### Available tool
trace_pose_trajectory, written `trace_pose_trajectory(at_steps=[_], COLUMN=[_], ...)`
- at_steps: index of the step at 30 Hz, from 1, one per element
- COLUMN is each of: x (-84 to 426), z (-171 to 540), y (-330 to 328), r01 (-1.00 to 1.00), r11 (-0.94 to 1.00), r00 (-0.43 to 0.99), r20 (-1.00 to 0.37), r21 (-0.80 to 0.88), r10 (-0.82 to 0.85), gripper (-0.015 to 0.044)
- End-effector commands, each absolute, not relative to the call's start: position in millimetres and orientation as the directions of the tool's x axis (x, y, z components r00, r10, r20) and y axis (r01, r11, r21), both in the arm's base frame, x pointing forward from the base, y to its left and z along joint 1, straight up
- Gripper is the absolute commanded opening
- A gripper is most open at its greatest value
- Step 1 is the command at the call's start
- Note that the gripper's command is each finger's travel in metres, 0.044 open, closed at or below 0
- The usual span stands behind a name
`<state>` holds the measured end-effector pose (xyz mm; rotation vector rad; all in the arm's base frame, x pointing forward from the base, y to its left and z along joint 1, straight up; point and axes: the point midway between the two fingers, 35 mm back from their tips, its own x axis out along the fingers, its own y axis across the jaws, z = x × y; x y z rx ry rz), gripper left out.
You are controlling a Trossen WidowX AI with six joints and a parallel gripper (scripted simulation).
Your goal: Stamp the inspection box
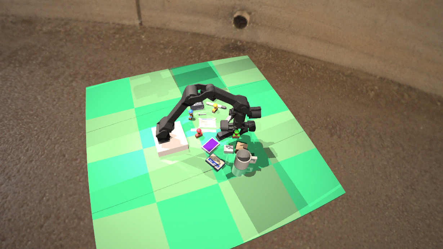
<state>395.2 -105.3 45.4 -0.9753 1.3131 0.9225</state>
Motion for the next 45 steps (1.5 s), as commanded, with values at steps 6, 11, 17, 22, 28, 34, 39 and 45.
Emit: trace_pose_trajectory(at_steps=[6, 11, 17, 22, 28, 34, 39, 45], x=[391.7, 391.2, 391.2, 393.1, 393.1, 394.5, 392.6, 387.7], z=[25.1, 18.1, 17.9, 20.9, 20.9, 31.7, 112.9, 137.9], y=[-104.0, -103.9, -103.9, -104.7, -104.7, -105.1, -104.3, -102.9], r01=[-0.943, -0.943, -0.943, -0.942, -0.942, -0.942, -0.943, -0.943], r11=[0.332, 0.332, 0.332, 0.335, 0.335, 0.334, 0.332, 0.332], r00=[0.034, 0.034, 0.034, 0.040, 0.040, 0.040, 0.036, 0.034], r20=[-0.999, -0.999, -0.999, -0.999, -0.999, -0.999, -0.999, -0.999], r21=[-0.031, -0.031, -0.031, -0.039, -0.039, -0.038, -0.033, -0.031], r10=[0.003, 0.003, 0.003, -0.002, -0.002, -0.002, 0.001, 0.003], gripper=[0.0000, 0.0000, 0.0000, 0.0053, 0.0210, 0.0256, 0.0256, 0.0256])
